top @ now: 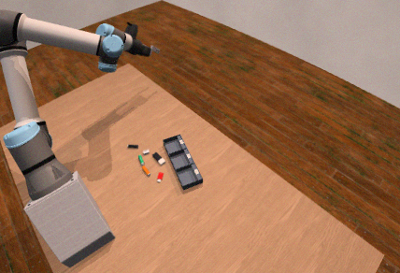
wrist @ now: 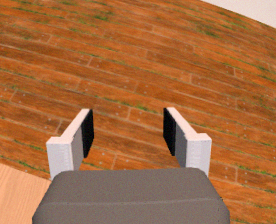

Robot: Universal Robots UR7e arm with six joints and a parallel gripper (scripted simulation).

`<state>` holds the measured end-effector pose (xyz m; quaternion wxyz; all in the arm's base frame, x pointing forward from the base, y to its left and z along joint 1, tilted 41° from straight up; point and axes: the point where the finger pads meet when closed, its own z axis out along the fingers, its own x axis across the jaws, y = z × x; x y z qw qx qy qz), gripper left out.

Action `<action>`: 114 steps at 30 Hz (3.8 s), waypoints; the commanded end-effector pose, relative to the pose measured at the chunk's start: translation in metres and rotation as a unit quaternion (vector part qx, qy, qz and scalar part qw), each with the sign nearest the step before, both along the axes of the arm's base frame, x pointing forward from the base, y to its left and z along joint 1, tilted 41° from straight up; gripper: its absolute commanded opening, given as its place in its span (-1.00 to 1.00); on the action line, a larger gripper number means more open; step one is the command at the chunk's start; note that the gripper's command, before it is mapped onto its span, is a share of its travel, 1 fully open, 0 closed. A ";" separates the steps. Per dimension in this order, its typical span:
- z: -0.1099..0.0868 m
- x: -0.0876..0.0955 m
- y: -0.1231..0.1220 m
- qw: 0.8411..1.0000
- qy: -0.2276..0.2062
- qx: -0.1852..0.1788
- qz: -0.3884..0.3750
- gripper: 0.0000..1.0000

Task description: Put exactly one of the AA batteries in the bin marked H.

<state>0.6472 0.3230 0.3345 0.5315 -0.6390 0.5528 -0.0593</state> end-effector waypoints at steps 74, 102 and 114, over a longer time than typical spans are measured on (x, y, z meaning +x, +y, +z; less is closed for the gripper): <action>-0.155 -0.010 -0.178 0.843 0.398 0.188 -0.310 -0.39; -0.217 -0.063 -0.250 0.653 0.539 0.272 -0.457 -0.39; -0.243 -0.101 -0.278 0.526 0.593 0.309 -0.526 -0.39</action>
